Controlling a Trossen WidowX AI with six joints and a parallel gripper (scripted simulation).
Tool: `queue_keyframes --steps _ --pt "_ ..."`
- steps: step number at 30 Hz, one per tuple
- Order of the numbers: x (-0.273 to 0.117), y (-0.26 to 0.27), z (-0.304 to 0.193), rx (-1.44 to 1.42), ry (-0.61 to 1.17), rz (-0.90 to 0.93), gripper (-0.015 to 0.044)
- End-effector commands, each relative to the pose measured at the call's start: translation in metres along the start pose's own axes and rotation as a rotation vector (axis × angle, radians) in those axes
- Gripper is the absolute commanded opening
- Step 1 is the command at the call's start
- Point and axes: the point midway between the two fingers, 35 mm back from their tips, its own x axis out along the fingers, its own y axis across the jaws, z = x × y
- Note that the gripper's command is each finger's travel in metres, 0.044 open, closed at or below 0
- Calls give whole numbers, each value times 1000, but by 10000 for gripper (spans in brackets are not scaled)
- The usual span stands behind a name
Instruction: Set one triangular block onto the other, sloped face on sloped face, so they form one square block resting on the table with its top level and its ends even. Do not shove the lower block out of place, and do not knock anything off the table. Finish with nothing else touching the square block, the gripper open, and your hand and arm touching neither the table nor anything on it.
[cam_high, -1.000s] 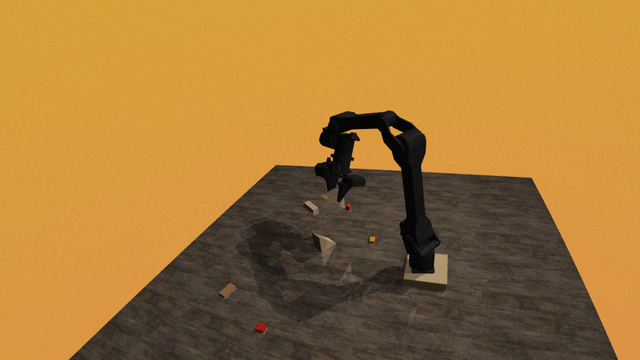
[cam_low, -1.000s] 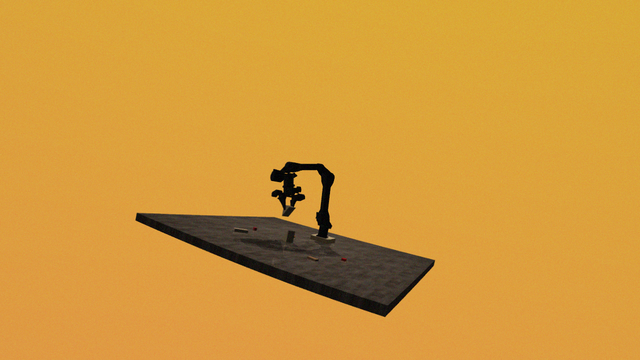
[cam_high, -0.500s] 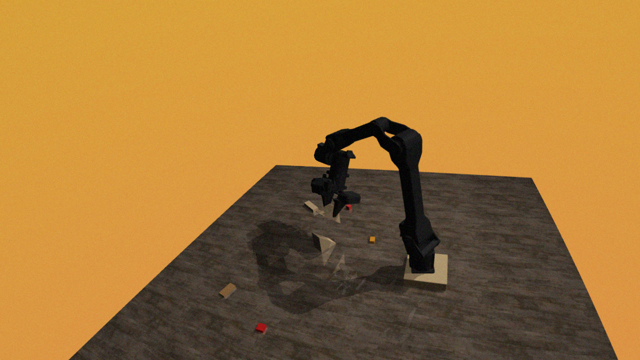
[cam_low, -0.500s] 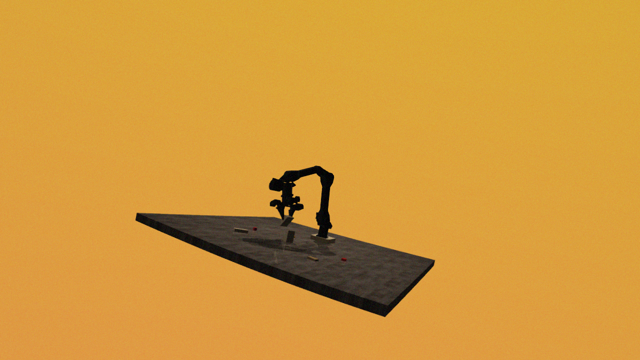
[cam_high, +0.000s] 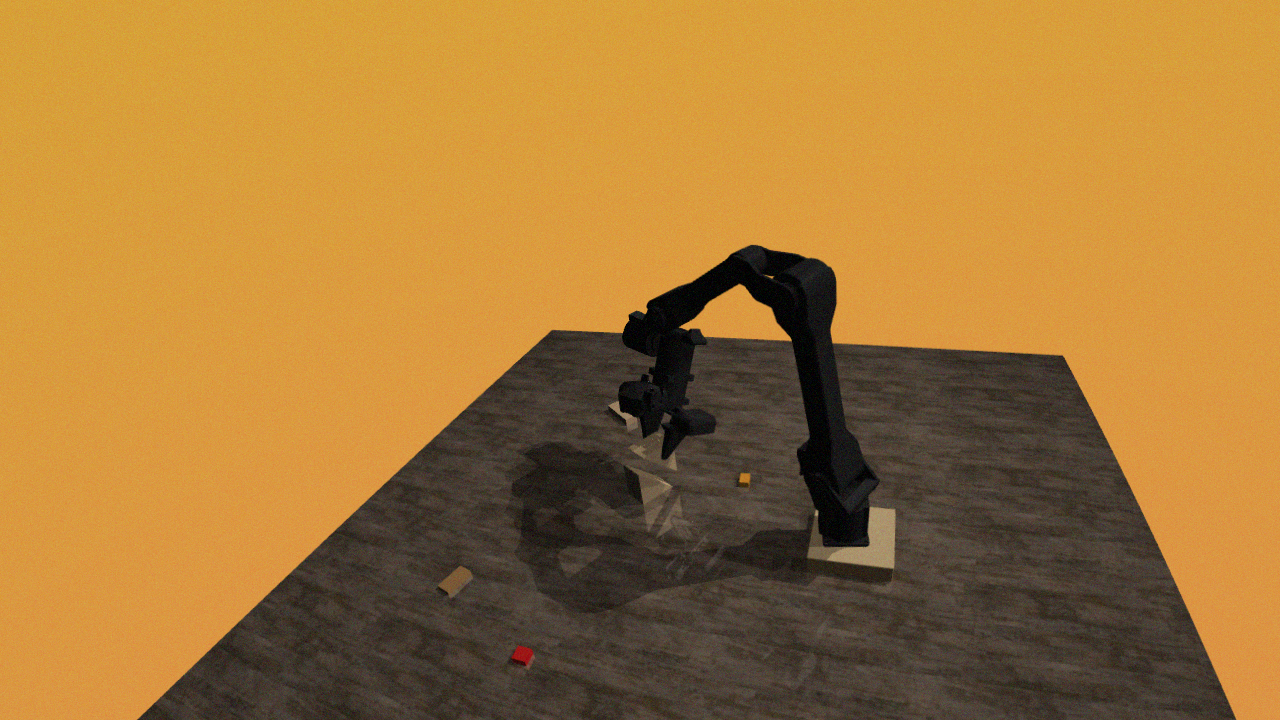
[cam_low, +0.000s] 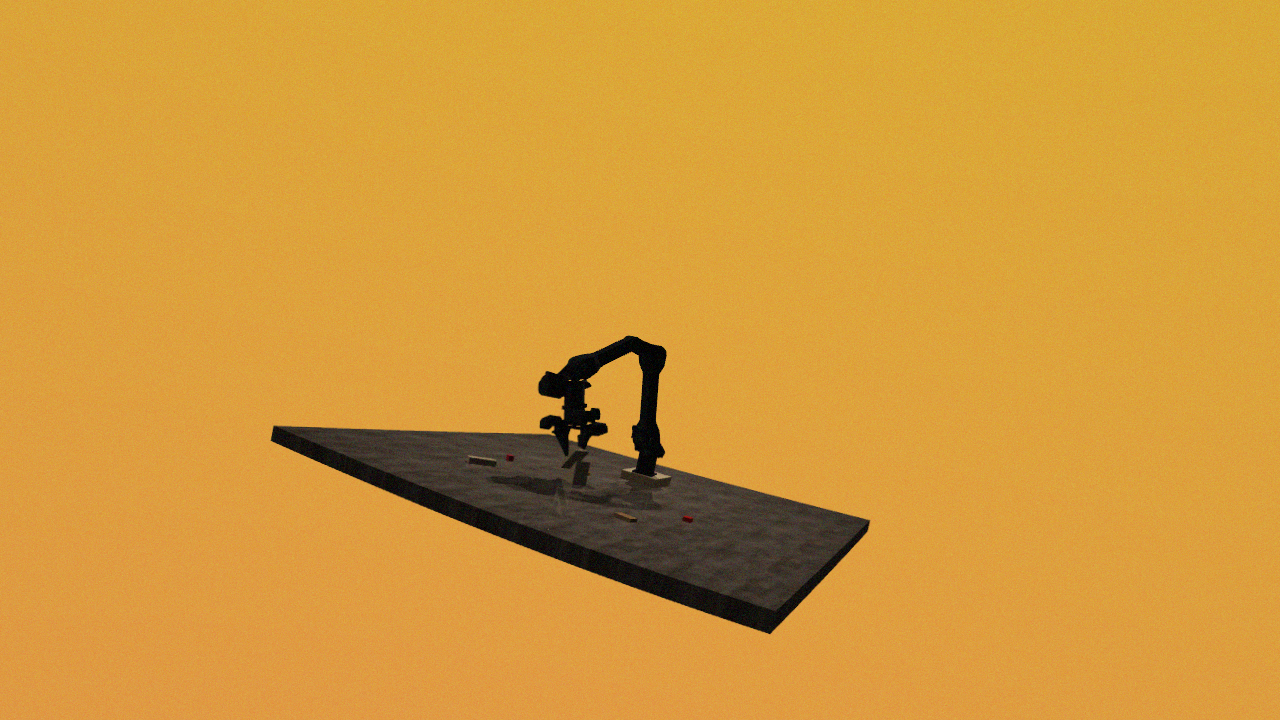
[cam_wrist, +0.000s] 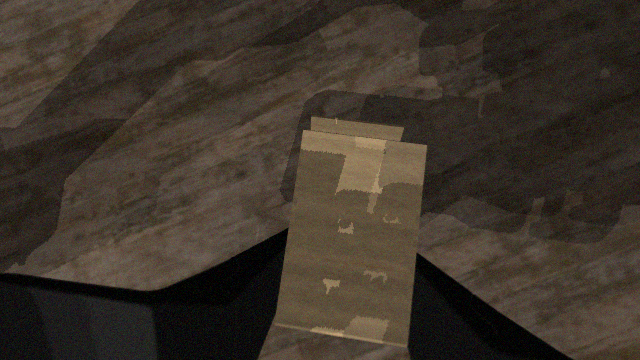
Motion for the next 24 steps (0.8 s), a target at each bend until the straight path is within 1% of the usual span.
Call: queue_keyframes --steps 1,24 --pt "5 1 0 5 -4 -2 0" --pt "5 2 1 4 -12 -14 0"
